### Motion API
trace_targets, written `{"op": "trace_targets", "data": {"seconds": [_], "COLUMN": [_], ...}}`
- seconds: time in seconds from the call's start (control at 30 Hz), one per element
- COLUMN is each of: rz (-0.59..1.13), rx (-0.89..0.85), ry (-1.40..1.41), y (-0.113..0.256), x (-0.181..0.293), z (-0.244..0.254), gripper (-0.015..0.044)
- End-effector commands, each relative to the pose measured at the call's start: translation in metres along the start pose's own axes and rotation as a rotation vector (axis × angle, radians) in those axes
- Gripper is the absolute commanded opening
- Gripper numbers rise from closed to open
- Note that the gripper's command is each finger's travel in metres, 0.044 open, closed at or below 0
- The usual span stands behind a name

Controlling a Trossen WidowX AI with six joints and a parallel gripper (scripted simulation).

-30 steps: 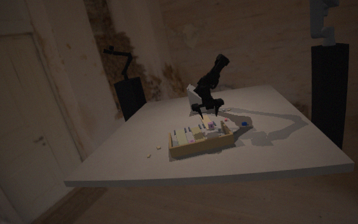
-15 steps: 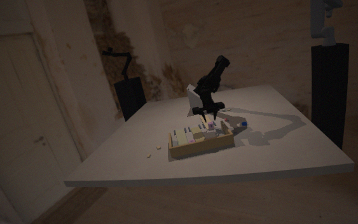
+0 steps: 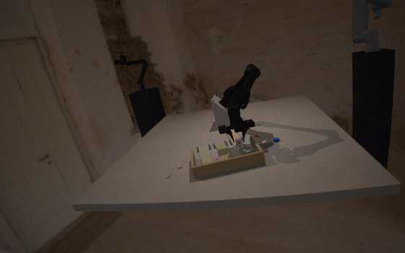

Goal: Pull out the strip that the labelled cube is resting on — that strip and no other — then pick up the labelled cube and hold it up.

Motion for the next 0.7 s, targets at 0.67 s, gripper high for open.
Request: {"op": "trace_targets", "data": {"seconds": [0.67], "rz": [0.007], "rx": [-0.004], "ry": [-0.004], "y": [-0.0106], "x": [0.0027], "z": [0.0], "gripper": [0.0092]}}
Point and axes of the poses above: the point midway between the two fingers, 35 mm back from their tips, its own y axis back along the fingers, its own z axis across the jaws, x = y × z, the point moved 3 cm from there along y, back along the fingers, and after that the axes turned 8 degrees about y, right-handed, at the moved point
